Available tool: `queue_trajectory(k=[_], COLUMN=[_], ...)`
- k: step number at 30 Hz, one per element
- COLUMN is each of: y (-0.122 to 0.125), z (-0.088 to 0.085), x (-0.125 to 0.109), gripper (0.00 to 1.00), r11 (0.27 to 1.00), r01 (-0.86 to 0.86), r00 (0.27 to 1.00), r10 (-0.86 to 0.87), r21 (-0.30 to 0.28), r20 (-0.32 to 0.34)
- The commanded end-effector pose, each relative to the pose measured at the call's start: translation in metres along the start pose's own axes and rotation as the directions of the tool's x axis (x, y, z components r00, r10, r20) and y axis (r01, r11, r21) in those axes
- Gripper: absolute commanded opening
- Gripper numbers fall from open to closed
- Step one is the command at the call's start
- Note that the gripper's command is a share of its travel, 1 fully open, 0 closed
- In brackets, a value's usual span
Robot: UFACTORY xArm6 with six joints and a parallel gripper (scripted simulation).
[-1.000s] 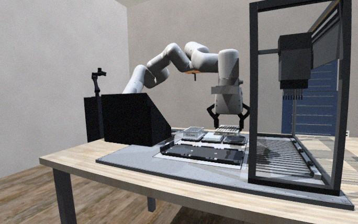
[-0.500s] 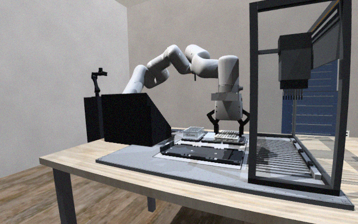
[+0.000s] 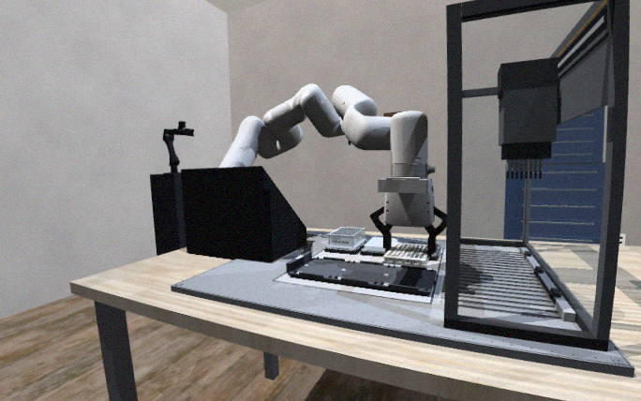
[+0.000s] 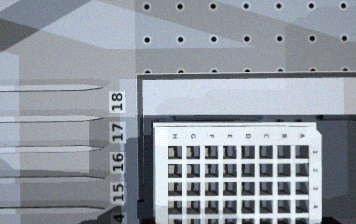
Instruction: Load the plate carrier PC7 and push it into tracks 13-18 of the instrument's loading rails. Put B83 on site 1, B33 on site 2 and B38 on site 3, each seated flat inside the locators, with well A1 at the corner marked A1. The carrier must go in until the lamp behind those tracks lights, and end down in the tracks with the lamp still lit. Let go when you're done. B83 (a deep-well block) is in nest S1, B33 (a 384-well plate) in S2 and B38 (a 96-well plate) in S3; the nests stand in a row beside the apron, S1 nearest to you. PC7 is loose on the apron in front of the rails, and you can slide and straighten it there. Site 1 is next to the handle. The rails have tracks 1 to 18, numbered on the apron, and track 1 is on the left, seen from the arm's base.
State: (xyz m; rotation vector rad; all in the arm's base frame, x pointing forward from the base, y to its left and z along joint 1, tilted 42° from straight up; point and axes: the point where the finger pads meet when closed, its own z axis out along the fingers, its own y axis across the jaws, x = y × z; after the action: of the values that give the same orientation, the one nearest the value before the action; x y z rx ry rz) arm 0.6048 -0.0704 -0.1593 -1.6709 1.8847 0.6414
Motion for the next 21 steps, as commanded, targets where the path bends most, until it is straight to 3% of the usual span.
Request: queue_trajectory(k=[1, 21], y=[-0.002, -0.003], z=[0.002, 0.029], x=[0.0, 0.0], gripper=[0.0, 0.0], r11=[1.0, 1.0], r01=[0.002, 0.002], r00=[1.0, 1.0], r10=[-0.002, -0.002], r21=[0.006, 0.006], r20=[-0.002, -0.002])
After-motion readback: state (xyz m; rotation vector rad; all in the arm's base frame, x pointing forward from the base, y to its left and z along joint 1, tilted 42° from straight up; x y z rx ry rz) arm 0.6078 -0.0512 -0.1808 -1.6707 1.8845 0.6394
